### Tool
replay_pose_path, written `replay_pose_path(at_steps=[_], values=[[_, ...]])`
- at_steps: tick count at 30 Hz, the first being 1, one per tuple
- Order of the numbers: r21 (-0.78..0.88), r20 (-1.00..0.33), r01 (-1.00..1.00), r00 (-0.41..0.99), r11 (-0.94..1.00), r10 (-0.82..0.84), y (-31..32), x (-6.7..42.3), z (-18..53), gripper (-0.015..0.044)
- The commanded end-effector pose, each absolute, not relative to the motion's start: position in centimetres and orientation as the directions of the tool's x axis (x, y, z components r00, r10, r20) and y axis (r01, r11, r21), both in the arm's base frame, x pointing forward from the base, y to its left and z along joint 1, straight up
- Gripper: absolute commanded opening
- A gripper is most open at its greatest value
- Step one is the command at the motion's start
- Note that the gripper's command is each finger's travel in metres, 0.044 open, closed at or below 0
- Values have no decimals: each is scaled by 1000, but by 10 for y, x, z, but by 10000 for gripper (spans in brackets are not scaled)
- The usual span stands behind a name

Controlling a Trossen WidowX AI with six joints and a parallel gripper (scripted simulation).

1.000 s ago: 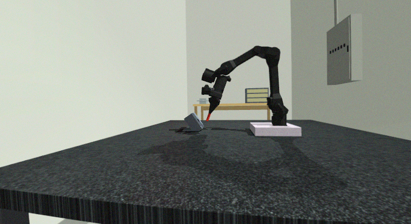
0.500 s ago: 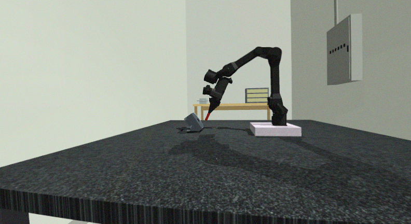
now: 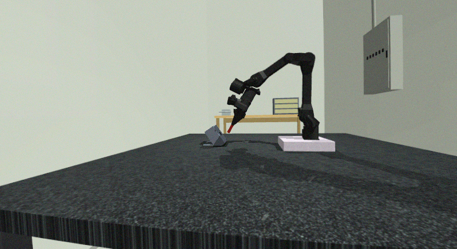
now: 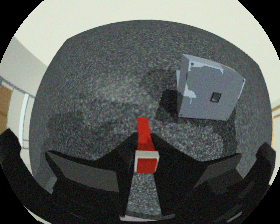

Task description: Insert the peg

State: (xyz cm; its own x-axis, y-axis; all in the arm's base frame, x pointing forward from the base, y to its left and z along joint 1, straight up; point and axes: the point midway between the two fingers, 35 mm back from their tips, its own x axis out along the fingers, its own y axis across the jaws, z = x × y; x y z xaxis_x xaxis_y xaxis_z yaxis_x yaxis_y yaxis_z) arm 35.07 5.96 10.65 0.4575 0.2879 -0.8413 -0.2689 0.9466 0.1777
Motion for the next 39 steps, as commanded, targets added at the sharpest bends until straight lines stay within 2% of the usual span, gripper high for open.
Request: replay_pose_path(at_steps=[1, 39], values=[[179, -830, -273, 473, 945, 294, 55, 351, 106, 0], [126, -715, -264, 644, 956, 272, 2, 351, 109, 0]])
